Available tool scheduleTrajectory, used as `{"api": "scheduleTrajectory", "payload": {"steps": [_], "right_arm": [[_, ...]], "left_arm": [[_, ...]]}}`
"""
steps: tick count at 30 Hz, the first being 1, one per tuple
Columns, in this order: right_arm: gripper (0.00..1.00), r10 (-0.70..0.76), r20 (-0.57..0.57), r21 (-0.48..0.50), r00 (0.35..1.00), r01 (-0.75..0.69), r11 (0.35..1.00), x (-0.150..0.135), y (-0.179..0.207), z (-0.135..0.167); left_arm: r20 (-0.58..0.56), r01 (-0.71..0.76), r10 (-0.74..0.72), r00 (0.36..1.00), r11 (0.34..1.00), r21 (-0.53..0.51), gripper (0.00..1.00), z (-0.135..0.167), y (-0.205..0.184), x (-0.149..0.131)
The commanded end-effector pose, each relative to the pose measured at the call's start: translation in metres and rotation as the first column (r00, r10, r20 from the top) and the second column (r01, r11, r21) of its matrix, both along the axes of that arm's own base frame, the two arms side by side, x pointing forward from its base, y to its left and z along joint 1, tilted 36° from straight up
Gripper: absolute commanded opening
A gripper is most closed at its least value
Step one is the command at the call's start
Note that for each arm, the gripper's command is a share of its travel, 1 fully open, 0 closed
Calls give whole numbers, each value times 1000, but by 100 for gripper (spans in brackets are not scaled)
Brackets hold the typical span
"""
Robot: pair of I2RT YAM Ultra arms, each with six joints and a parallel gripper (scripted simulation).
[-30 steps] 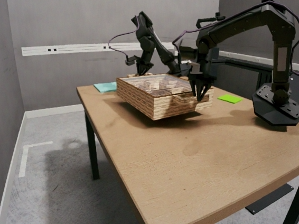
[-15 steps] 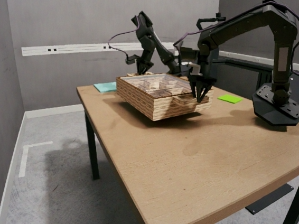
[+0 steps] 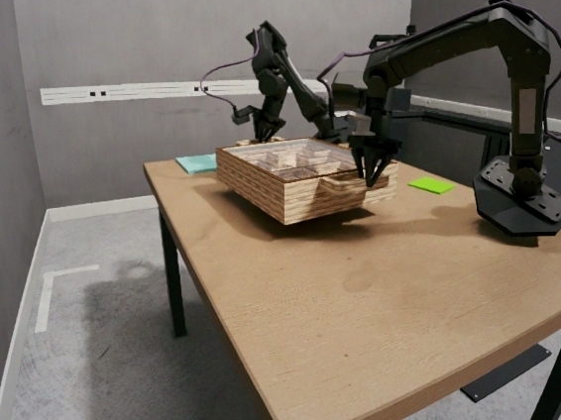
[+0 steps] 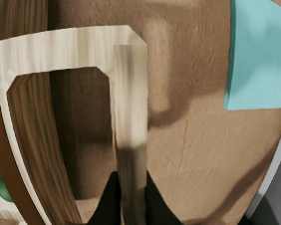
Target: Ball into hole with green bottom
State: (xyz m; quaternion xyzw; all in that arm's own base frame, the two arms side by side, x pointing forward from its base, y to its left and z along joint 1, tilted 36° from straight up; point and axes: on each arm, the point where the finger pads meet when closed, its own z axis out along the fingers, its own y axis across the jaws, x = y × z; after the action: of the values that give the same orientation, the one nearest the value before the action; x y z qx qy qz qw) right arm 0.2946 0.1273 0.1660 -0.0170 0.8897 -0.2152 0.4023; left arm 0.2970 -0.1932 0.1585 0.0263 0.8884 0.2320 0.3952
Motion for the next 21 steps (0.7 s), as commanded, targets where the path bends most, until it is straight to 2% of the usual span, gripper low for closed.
{"api": "scheduleTrajectory", "payload": {"steps": [1, 5, 6, 7, 8, 9, 11, 13, 15, 19, 21], "right_arm": [[0, 131, 76, 164, 988, -142, 976, 12, 72, 16], [0, 85, 142, 129, 986, -104, 986, 7, 68, 28], [0, 146, 151, 177, 978, -172, 969, 14, 81, 24], [0, 158, 138, 161, 978, -179, 971, 5, 66, 10], [0, 162, 145, 175, 976, -187, 967, 6, 68, 12], [0, 174, 102, 171, 979, -190, 967, 4, 68, 3], [0, 184, 105, 191, 977, -202, 961, 5, 66, 4], [0, 161, 107, 181, 981, -179, 967, 10, 64, 8], [0, 147, 149, 199, 978, -175, 964, 15, 67, 25], [0, 152, 122, 177, 981, -172, 969, 13, 71, 15], [0, 110, 62, 131, 992, -118, 984, 3, 62, 9]], "left_arm": [[84, 125, -111, 990, 975, -183, 0, 11, -56, 1], [135, 165, -139, 981, 963, -213, 0, 9, -62, 11], [151, 126, -102, 983, 979, -159, 0, 12, -48, 4], [159, 126, -100, 982, 979, -158, 0, 15, -49, 2], [158, 121, -97, 983, 981, -150, 0, 15, -53, 1], [112, 103, -89, 990, 986, -130, 0, 7, -53, -1], [111, 88, -75, 991, 988, -123, 0, 10, -55, -4], [109, 115, -100, 989, 983, -143, 0, 9, -64, -1], [128, 131, -111, 985, 979, -156, 0, 11, -68, 3], [118, 131, -113, 987, 979, -155, 0, 7, -67, 2], [111, 155, -133, 985, 962, -226, 0, 20, -68, 6]]}}
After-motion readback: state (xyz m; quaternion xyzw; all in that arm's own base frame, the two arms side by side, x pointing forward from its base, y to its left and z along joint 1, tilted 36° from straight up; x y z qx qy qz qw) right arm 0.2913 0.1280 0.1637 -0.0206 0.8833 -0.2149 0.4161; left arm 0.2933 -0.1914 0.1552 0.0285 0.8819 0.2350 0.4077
